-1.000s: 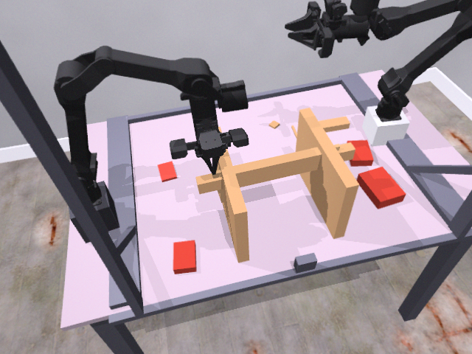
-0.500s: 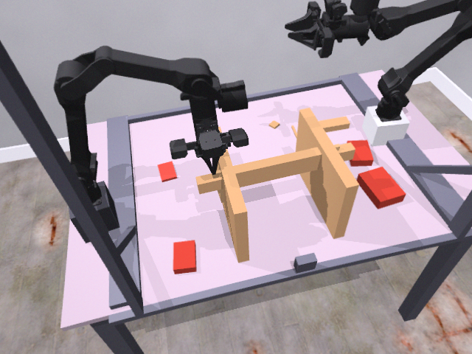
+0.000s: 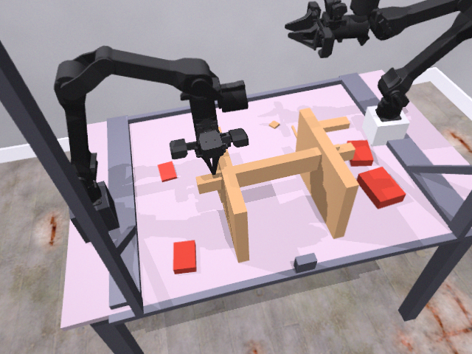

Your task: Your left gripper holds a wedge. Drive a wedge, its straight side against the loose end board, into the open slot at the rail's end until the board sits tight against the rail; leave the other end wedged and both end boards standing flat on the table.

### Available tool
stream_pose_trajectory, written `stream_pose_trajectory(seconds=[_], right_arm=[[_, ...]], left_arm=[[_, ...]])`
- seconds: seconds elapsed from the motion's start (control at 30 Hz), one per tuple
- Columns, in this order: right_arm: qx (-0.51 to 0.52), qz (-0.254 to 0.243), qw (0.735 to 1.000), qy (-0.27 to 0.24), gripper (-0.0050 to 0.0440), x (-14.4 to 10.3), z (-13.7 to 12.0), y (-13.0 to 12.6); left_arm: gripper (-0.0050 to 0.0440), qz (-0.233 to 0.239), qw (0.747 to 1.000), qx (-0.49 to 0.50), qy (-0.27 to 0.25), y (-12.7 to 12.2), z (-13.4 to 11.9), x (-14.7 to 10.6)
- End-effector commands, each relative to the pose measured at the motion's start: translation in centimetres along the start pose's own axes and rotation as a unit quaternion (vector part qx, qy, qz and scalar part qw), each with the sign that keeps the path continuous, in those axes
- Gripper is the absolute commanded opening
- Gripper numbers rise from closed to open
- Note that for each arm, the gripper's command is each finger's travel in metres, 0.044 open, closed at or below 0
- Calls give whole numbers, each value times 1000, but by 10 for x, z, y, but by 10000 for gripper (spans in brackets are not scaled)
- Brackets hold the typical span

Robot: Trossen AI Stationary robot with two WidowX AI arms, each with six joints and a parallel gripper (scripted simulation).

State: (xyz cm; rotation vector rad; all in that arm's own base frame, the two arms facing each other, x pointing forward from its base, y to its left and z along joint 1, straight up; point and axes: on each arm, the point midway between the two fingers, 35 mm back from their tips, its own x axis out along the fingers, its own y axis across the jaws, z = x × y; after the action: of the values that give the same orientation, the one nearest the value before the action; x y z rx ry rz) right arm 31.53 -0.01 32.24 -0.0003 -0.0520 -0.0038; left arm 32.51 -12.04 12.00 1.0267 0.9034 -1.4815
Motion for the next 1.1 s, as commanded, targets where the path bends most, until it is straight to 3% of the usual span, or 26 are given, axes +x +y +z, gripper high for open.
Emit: stream_pose_trajectory(seconds=[0.0, 0.87, 0.9, 1.07], right_arm=[[-3, -3, 1000, -2, 205, -1, 1, -1], [-3, -3, 1000, -2, 205, -1, 1, -1], [-3, -3, 1000, -2, 205, -1, 1, -1], [-3, -3, 1000, -2, 205, -1, 1, -1]], left_arm=[[-50, -72, 997, -25, 27, -18, -22, 41], [-50, -72, 997, -24, 26, -18, -22, 41], [-50, 25, 1000, 8, -3, 4, 6, -14], [-50, 19, 1000, 5, -3, 3, 4, -11]])
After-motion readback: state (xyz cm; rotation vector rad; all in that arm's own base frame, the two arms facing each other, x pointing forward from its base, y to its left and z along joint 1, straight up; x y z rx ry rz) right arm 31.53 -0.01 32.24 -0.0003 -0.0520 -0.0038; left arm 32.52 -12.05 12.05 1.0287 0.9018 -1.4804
